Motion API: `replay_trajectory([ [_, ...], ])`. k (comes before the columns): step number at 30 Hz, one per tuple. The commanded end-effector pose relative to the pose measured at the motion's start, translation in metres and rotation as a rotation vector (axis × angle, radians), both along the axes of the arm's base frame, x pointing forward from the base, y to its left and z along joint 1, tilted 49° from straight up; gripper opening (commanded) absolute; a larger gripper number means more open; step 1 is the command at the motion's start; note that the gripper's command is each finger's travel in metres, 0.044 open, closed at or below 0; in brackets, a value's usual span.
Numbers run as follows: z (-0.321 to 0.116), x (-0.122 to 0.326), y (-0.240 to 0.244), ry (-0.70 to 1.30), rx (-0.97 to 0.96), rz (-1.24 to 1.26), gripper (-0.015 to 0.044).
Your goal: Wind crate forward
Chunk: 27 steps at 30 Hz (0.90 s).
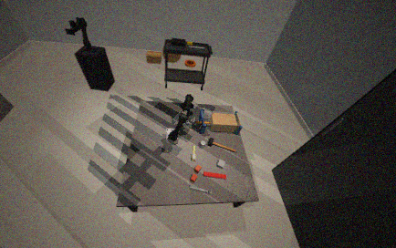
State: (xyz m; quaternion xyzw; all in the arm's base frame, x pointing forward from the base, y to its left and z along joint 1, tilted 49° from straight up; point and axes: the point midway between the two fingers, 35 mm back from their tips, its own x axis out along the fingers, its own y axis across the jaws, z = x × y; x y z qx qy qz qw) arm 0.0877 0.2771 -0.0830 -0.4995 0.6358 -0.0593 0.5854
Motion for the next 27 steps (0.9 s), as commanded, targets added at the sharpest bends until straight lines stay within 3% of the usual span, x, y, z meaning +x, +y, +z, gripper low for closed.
replay_trajectory([
  [1, 0.0000, 0.0000, 0.0000, 0.000, 0.000, 0.000, 0.0440],
  [18, 0.0000, 0.0000, 0.0000, 0.000, 0.000, 0.000, 0.0000],
  [27, 0.0000, 0.0000, 0.0000, 0.000, 0.000, 0.000, 0.0000],
])
